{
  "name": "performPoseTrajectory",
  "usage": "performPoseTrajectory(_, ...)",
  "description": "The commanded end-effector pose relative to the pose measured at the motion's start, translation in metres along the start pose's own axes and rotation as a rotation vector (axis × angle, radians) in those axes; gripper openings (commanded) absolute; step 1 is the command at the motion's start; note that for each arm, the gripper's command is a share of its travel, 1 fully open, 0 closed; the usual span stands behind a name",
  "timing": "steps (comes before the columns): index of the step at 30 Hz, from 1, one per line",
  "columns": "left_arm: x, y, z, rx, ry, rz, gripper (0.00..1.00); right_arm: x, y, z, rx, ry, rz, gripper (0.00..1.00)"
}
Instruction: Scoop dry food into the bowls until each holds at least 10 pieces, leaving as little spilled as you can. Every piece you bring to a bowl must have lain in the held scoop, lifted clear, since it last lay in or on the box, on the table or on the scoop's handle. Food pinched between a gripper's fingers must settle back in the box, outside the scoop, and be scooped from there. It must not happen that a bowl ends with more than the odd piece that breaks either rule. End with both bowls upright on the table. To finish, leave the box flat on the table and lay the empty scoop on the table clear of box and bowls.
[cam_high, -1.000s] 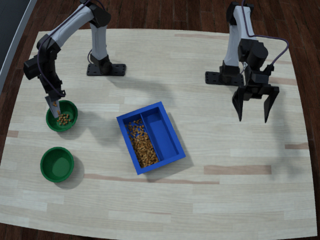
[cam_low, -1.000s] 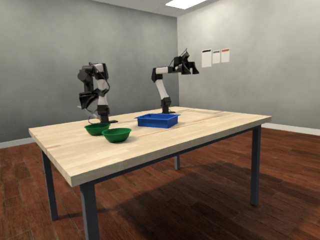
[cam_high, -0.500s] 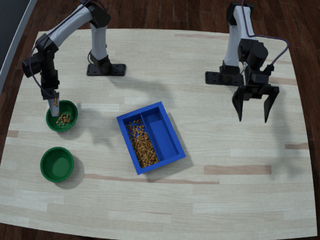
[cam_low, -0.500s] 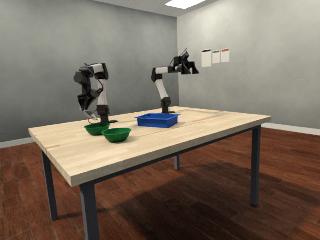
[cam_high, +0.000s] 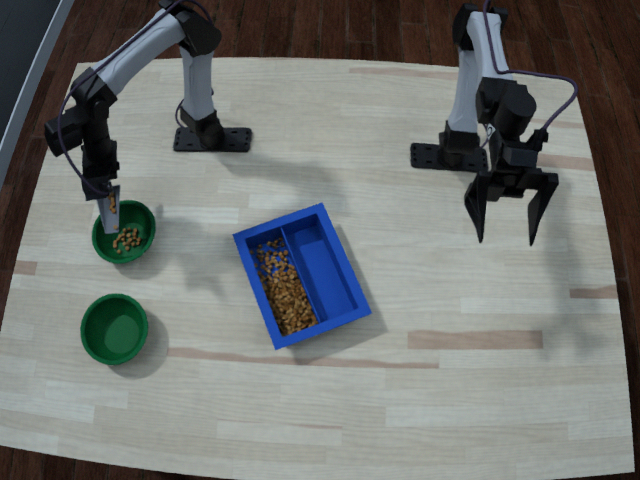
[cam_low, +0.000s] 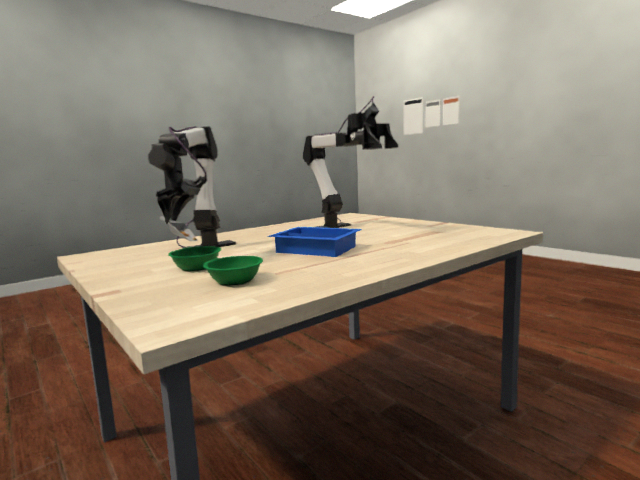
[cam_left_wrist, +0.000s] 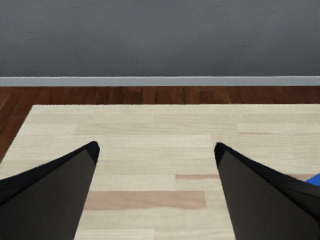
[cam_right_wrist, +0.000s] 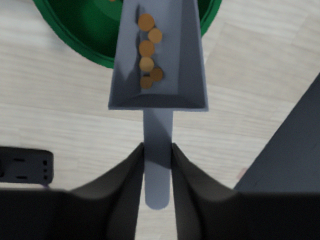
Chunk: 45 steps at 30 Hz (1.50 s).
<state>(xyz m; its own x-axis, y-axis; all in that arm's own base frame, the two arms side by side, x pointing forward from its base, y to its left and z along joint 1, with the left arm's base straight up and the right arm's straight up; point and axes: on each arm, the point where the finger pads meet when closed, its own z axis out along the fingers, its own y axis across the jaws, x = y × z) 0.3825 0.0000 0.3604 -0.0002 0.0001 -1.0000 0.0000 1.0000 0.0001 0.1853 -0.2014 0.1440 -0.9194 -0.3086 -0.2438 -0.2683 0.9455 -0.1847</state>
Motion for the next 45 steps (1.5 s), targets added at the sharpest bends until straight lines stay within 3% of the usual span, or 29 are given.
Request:
performPoseTrajectory(1,-0.016,0.0,-0.002,0.0,-0.039,-0.001,1.0,-0.004,0.002,0.001,-0.005,-0.017,0.002,0.0)
performPoseTrajectory(14,-0.016,0.0,-0.002,0.0,-0.039,-0.001,1.0,-0.002,0.007,0.005,-0.031,-0.004,0.009,0.0)
performPoseTrajectory(18,-0.016,0.0,-0.002,0.0,-0.039,-0.001,1.0,-0.009,-0.009,-0.004,0.031,-0.012,-0.042,0.0)
performPoseTrajectory(45,-0.016,0.0,-0.002,0.0,-0.039,-0.001,1.0,-0.022,-0.024,-0.023,0.117,-0.022,-0.218,0.0)
